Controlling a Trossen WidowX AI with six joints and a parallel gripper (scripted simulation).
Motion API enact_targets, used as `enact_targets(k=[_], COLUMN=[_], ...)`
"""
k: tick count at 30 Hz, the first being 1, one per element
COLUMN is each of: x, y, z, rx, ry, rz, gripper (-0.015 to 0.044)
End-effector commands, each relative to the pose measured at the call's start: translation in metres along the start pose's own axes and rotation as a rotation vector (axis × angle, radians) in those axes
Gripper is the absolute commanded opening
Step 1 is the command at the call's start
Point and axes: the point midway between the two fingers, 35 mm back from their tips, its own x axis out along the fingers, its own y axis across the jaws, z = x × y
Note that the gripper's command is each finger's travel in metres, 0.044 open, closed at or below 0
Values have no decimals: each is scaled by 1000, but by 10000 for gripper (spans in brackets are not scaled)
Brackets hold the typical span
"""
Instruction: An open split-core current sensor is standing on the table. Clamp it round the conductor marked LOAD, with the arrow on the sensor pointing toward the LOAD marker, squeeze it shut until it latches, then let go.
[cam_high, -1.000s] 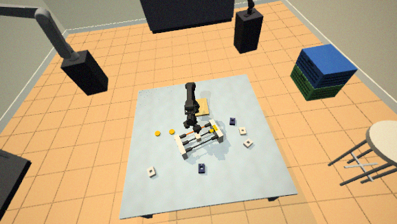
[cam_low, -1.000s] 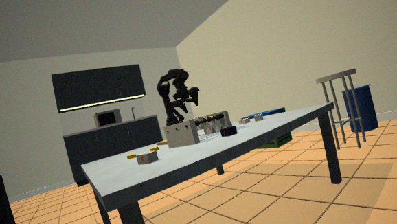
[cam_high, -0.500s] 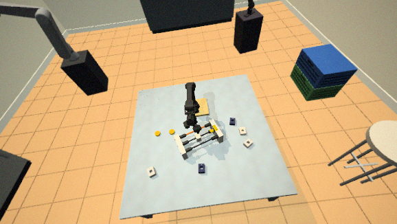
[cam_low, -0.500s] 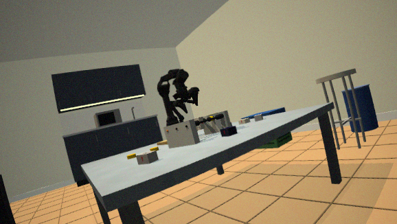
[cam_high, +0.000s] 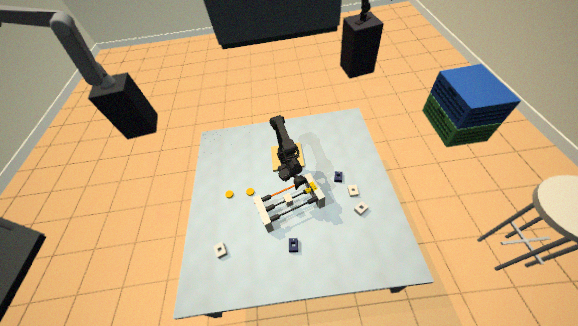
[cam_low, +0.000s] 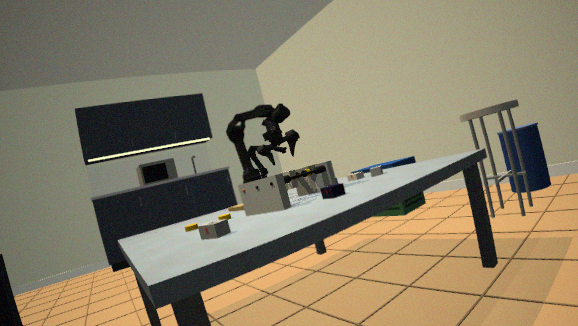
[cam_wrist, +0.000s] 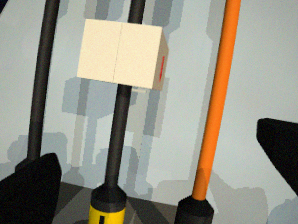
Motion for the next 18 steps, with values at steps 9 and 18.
enact_targets(k=[9, 18], x=[-32, -33], y=[-20, -20], z=[-66, -71], rx=[-520, -547], ry=[-511, -532], rz=[120, 135], gripper=[440, 440])
